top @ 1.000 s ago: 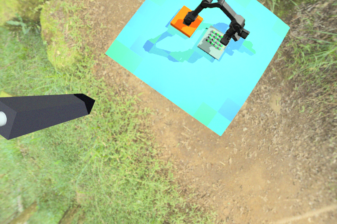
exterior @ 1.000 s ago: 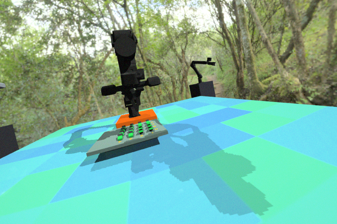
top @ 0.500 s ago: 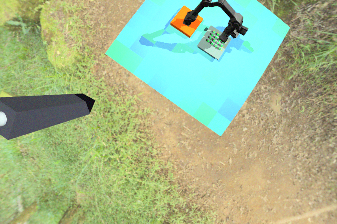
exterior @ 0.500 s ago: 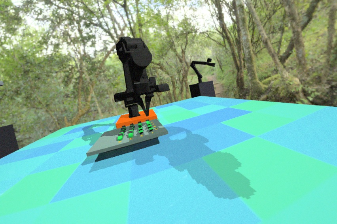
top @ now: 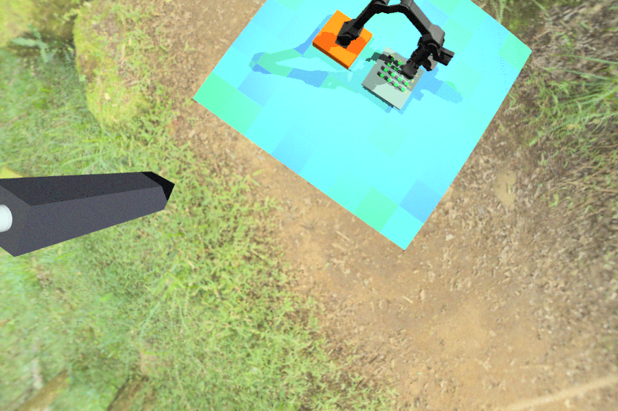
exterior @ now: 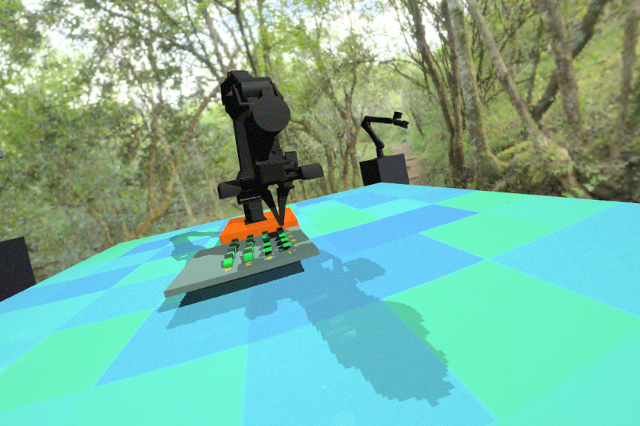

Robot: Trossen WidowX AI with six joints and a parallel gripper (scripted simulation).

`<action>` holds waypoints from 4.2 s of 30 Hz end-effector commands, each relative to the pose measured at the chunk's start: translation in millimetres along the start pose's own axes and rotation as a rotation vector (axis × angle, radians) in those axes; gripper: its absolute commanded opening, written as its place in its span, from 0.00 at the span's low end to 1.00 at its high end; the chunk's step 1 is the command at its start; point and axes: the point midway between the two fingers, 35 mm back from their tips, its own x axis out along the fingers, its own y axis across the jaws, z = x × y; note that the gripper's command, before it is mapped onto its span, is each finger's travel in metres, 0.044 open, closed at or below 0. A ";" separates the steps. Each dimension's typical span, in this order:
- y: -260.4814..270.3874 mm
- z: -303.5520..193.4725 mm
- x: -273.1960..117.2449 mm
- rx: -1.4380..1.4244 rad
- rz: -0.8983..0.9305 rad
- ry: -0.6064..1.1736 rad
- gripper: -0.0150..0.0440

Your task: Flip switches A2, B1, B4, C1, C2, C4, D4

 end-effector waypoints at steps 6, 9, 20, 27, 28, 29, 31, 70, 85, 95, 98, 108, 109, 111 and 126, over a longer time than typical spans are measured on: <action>-0.1 -3.5 10.7 0.006 0.000 0.020 0.25; -0.1 -3.4 14.9 0.006 0.000 0.020 0.25; -0.1 -3.4 22.4 0.006 0.000 0.020 0.25; -0.1 -3.4 22.4 0.006 0.000 0.020 0.25; -0.1 -3.4 22.4 0.006 0.000 0.020 0.25; -0.1 -3.4 22.4 0.006 0.000 0.020 0.25; -0.1 -3.4 22.4 0.006 0.000 0.020 0.25; -0.1 -3.4 25.4 0.006 0.000 0.020 0.25; -0.1 -3.4 27.4 0.006 0.000 0.020 0.25; -0.1 -3.4 28.8 0.006 0.000 0.020 0.25; -0.1 -3.4 29.2 0.006 0.000 0.020 0.25; -0.1 -3.4 30.5 0.006 0.000 0.020 0.25; -0.1 -3.4 30.6 0.006 0.000 0.020 0.25; -0.1 -3.4 30.9 0.006 0.000 0.020 0.25; -2.5 -4.6 -36.7 0.006 -0.001 -0.006 0.25</action>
